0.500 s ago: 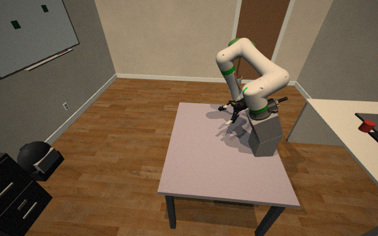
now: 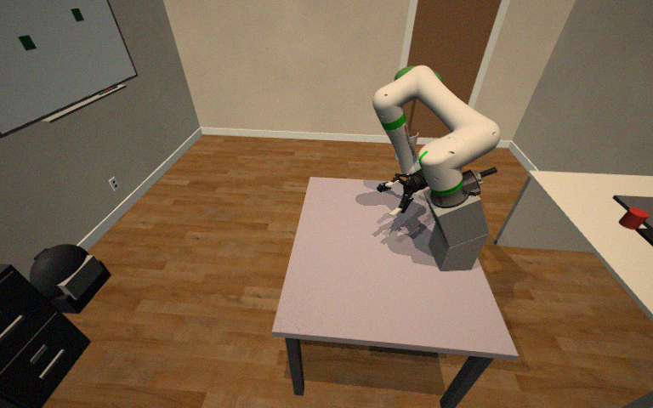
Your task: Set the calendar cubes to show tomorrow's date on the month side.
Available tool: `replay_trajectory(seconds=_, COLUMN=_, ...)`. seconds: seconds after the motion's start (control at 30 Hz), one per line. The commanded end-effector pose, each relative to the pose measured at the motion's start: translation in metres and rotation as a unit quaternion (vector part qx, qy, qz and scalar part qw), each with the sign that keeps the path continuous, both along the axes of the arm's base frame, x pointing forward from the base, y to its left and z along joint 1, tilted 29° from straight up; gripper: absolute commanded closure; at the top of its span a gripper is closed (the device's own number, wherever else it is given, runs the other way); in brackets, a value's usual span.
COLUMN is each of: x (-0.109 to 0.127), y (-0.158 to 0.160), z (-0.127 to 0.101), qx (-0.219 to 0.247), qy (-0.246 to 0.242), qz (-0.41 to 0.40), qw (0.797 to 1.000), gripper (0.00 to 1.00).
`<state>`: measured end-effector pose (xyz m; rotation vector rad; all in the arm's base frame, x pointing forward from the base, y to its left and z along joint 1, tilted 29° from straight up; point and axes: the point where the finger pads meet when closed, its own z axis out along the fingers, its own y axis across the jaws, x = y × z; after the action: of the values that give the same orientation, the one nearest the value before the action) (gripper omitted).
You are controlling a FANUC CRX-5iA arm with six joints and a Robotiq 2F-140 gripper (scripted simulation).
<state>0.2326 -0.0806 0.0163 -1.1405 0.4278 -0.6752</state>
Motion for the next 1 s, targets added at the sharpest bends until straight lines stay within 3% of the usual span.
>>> replay_trajectory(seconds=0.0, x=0.0, y=0.0, z=0.0, qx=0.0, qy=0.0, qz=0.0, qw=1.0, gripper=0.0)
replay_trajectory(seconds=0.1, x=0.0, y=0.0, z=-0.003, qx=-0.009, qy=0.001, qz=0.0, qw=1.0, gripper=0.0)
replay_trajectory(seconds=0.2, x=0.003, y=-0.008, z=-0.038, qx=-0.093, qy=0.006, qz=0.004, qw=0.996, gripper=0.0)
replay_trajectory(seconds=0.27, x=0.003, y=-0.01, z=-0.042, qx=-0.103, qy=0.007, qz=0.005, qw=0.995, gripper=0.0)
replay_trajectory(seconds=0.5, x=0.004, y=-0.037, z=-0.094, qx=-0.232, qy=0.011, qz=0.013, qw=0.973, gripper=0.0)
replay_trajectory(seconds=0.6, x=0.004, y=-0.038, z=-0.095, qx=-0.235, qy=0.011, qz=0.013, qw=0.972, gripper=0.0)
replay_trajectory(seconds=0.63, x=0.004, y=-0.056, z=-0.117, qx=-0.293, qy=0.011, qz=0.017, qw=0.956, gripper=0.0)
replay_trajectory(seconds=0.73, x=0.004, y=-0.064, z=-0.126, qx=-0.317, qy=0.012, qz=0.019, qw=0.948, gripper=0.0)
replay_trajectory(seconds=0.97, x=0.002, y=-0.118, z=-0.168, qx=-0.437, qy=0.011, qz=0.03, qw=0.899, gripper=0.0)
